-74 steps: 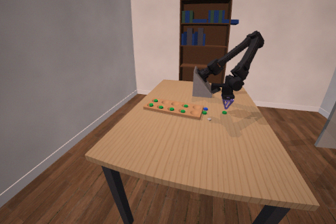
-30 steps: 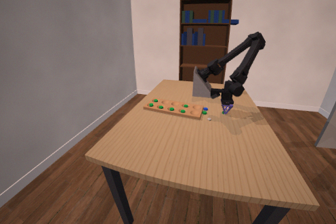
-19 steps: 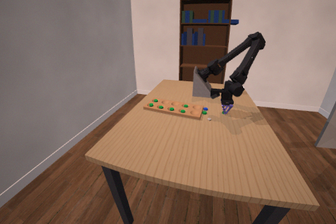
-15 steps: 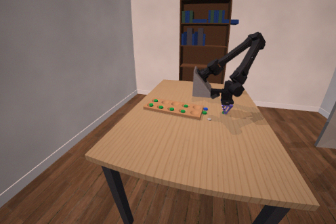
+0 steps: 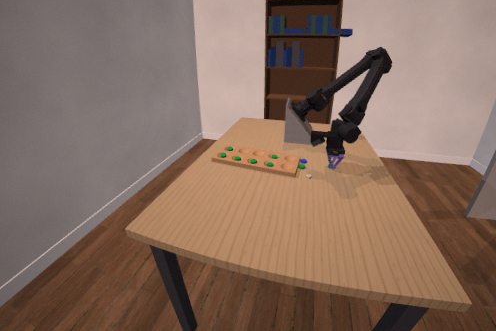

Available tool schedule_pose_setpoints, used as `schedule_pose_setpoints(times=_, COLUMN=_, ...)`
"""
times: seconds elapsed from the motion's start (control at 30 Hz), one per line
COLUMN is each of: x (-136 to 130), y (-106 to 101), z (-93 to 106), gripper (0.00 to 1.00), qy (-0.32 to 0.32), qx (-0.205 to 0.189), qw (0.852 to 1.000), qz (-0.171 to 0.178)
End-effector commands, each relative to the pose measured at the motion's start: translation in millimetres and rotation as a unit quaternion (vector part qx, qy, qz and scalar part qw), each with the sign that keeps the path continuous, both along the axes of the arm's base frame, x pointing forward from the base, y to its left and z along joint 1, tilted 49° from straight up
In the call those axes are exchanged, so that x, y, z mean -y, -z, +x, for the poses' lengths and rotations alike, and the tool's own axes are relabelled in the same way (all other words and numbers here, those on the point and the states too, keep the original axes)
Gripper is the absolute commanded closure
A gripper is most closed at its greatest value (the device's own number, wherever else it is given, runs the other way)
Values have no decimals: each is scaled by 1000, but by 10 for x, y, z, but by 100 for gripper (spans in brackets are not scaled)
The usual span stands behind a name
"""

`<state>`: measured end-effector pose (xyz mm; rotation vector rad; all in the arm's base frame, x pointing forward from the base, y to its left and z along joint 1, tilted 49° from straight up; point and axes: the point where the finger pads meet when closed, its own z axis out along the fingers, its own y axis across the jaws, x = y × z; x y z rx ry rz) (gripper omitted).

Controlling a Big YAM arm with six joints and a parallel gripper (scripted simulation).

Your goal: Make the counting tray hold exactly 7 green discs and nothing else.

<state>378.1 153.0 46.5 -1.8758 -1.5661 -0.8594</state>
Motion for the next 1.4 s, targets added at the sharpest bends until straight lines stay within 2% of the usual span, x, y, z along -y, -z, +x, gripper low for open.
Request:
schedule_pose_setpoints(times=0.0, x=-32, y=57, z=-12, gripper=56, qy=-1, qx=-7, qw=1000, qz=-2)
schedule_pose_setpoints(times=0.1, x=-24, y=52, z=3, gripper=56, qy=0, qx=-6, qw=1000, qz=-2)
schedule_pose_setpoints(times=0.13, x=-21, y=48, z=9, gripper=100, qy=1, qx=-5, qw=1000, qz=-2)
schedule_pose_setpoints(times=1.23, x=-21, y=46, z=11, gripper=100, qy=0, qx=-5, qw=1000, qz=-2)
schedule_pose_setpoints(times=1.3, x=104, y=-17, z=58, gripper=100, qy=9, qx=1, qw=1000, qz=-2)
schedule_pose_setpoints(times=1.37, x=137, y=-171, z=129, gripper=100, qy=8, qx=18, qw=1000, qz=-1)
